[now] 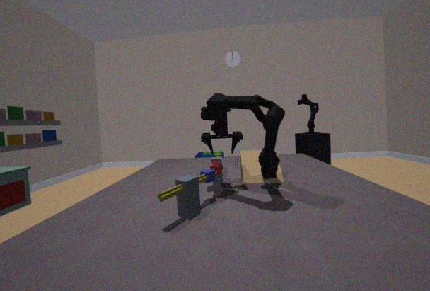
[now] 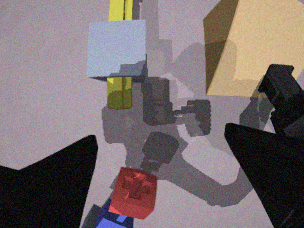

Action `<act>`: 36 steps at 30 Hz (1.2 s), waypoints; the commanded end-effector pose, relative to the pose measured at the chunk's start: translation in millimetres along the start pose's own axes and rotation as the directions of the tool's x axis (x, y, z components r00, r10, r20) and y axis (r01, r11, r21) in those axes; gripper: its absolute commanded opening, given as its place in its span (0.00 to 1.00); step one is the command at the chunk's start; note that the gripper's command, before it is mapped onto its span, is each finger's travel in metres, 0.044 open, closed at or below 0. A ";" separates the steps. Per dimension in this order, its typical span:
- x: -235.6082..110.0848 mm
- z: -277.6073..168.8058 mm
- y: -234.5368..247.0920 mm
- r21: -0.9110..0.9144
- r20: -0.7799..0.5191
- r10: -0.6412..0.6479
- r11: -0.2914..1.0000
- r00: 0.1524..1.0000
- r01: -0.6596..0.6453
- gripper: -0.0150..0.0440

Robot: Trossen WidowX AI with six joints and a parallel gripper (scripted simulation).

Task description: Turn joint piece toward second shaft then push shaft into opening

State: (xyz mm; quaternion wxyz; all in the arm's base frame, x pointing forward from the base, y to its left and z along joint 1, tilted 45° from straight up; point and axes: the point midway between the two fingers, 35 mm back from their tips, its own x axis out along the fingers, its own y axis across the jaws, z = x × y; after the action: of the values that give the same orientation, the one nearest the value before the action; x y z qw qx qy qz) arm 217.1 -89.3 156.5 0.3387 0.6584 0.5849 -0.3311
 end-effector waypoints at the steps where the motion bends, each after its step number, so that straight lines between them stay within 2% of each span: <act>1: 3.4 0.6 0.8 0.106 0.005 -0.026 0.994 1.000 0.025 1.00; 11: 8.4 -0.7 2.0 0.355 0.017 -0.064 0.933 0.998 0.054 1.00; 18: 11.2 -1.2 2.2 0.360 0.016 -0.065 0.931 0.998 0.055 1.00; 27: 45.0 -8.4 2.1 0.369 0.001 -0.080 0.927 0.997 0.074 1.00; 36: 39.8 -36.7 16.2 0.369 0.003 -0.079 0.927 0.997 0.072 1.00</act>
State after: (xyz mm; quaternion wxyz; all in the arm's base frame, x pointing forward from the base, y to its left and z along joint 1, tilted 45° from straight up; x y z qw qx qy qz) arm 233.7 -46.0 134.5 0.1987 0.6813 0.5363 -0.4568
